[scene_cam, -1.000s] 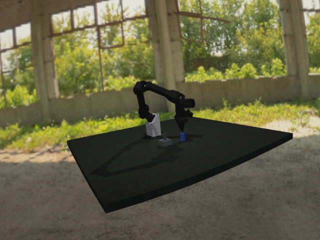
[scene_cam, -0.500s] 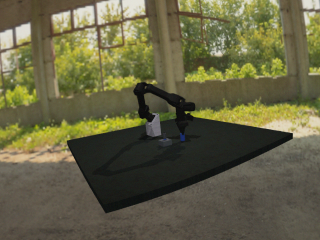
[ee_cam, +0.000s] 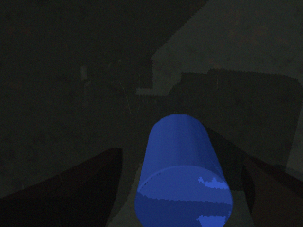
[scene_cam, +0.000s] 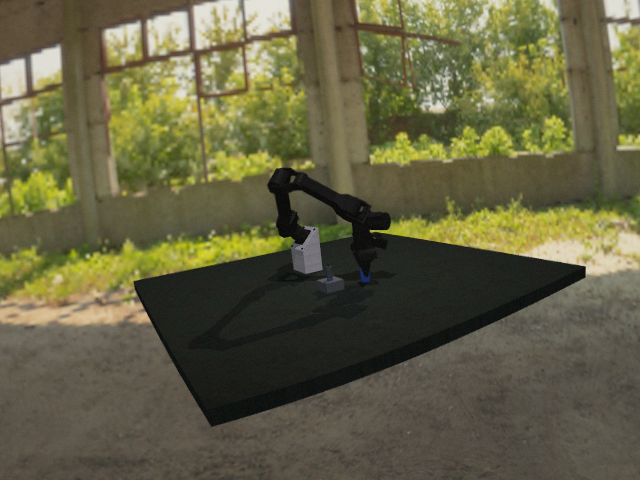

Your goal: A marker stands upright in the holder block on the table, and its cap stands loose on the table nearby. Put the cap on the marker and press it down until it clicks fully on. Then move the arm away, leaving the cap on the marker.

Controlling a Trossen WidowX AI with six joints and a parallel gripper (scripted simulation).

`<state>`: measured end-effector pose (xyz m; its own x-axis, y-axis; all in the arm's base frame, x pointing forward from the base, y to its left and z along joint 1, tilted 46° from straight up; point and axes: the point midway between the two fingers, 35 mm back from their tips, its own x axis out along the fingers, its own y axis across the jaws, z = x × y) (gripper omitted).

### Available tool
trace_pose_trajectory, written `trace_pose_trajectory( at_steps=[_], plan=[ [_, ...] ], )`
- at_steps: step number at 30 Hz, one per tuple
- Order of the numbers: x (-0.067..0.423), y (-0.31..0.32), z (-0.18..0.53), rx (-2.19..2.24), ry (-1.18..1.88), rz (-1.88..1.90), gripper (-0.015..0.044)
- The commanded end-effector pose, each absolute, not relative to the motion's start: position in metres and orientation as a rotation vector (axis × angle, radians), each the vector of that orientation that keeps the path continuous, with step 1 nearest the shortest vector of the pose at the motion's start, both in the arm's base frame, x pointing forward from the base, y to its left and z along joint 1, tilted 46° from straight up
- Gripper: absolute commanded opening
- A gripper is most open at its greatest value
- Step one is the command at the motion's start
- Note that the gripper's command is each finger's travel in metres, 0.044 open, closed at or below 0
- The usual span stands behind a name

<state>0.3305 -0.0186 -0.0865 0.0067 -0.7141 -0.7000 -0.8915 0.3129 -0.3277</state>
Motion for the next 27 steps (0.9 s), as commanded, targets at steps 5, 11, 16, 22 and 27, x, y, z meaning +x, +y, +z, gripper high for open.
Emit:
trace_pose_trajectory(
  at_steps=[5,11,16,22,27],
  plan=[
    [0.329,-0.025,-0.092,-1.456,1.756,0.270,0.0206],
    [0.329,-0.025,-0.092,-1.456,1.756,0.270,0.0126],
    [0.329,-0.025,-0.093,-1.456,1.756,0.270,0.0093],
    [0.330,-0.014,-0.083,-1.455,1.755,0.271,0.0000],
    [0.330,-0.002,-0.073,-1.454,1.754,0.273,0.0000]
  ],
)
